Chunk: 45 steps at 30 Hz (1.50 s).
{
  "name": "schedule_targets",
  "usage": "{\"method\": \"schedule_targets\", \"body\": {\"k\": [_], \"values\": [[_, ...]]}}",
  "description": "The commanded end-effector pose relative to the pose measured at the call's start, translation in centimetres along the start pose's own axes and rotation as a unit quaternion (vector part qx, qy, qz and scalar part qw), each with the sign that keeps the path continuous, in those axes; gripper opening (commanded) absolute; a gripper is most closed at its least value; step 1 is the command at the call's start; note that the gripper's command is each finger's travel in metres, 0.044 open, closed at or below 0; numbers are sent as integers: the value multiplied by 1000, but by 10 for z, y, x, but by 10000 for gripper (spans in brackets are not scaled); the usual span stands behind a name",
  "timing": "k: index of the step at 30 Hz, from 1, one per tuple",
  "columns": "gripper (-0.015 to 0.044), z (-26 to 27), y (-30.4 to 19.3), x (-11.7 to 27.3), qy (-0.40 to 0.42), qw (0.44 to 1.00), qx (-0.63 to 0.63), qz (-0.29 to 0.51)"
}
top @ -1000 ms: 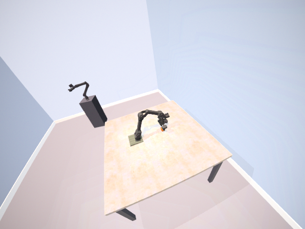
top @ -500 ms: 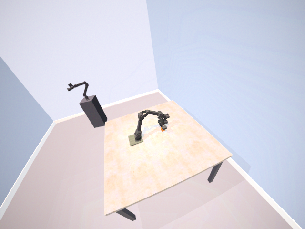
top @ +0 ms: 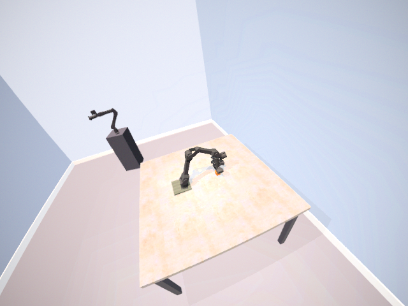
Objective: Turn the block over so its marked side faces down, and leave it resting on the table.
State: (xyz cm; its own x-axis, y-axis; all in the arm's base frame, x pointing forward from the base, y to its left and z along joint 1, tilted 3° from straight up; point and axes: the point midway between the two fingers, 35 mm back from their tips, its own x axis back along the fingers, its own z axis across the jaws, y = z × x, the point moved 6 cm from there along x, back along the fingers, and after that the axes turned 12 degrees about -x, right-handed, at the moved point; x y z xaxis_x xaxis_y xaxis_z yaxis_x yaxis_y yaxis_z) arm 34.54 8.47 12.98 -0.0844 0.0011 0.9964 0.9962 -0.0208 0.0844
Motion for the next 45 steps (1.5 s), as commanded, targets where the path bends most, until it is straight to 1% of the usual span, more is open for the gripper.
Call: {"method": "schedule_targets", "body": {"k": [1, 2, 3, 7, 12, 28, 45], "values": [[38, 0, -1, 0, -1, 1000, 3, 1], [12, 0, 0, 3, -1, 1000, 3, 1], [0, 0, 0, 8, -2, 1000, 3, 0], [0, 0, 0, 28, -1, 1000, 3, 1], [0, 0, -1, 28, 0, 1000, 3, -4], [0, -3, -13, 19, 25, 992, 4, -122], [0, -7, -33, 13, 52, 968, 4, -244]]}}
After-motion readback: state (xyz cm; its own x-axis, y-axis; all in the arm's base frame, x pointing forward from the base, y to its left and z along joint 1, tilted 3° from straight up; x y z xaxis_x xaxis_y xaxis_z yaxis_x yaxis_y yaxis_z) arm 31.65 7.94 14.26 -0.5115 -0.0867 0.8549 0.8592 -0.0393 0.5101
